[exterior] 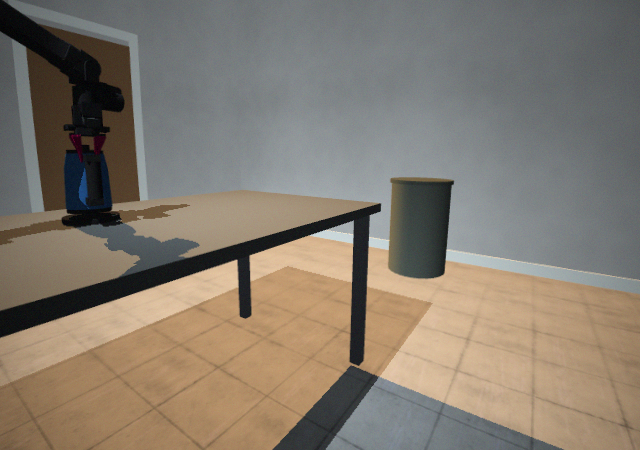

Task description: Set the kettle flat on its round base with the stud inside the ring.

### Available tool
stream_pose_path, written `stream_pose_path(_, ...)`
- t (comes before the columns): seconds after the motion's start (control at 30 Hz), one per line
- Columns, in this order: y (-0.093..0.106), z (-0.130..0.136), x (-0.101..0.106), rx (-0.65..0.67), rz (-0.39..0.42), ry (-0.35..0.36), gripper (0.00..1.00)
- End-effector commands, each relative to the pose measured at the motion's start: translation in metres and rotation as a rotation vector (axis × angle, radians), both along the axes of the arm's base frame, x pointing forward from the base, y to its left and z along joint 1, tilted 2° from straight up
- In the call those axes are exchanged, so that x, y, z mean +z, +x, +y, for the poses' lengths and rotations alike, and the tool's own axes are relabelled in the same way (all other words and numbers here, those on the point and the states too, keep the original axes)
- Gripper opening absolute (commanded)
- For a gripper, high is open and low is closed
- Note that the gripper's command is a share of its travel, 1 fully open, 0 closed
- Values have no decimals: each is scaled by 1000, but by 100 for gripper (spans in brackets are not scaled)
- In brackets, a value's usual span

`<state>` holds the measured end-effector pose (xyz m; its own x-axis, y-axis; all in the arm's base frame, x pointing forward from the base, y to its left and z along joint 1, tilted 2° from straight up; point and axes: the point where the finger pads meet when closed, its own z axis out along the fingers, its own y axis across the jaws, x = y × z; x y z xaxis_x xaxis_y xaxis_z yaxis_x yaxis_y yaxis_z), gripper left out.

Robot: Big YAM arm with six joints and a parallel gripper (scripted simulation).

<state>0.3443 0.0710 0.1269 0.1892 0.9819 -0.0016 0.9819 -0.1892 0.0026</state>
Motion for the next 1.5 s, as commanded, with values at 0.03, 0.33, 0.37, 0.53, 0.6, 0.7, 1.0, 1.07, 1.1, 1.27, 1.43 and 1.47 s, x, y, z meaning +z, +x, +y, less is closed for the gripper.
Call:
stream_pose_path(0.03,18,4,24,-3,-84,20,0)
stream_pose_path(0.33,16,3,21,-3,-79,19,0)
stream_pose_path(0.37,16,3,21,-3,-79,19,0)
stream_pose_path(0.53,12,3,16,-3,-69,16,0)
stream_pose_path(0.6,15,3,17,-3,-75,18,0)
stream_pose_path(0.7,14,3,15,-3,-70,17,0)
stream_pose_path(1.0,14,3,15,-3,-70,17,0)
stream_pose_path(1.07,14,3,15,-3,-70,17,0)
stream_pose_path(1.1,14,3,15,-3,-70,17,0)
stream_pose_path(1.27,15,3,12,-3,-64,16,0)
stream_pose_path(1.43,16,3,13,-3,-69,16,0)
stream_pose_path(1.47,16,3,13,-3,-70,17,0)
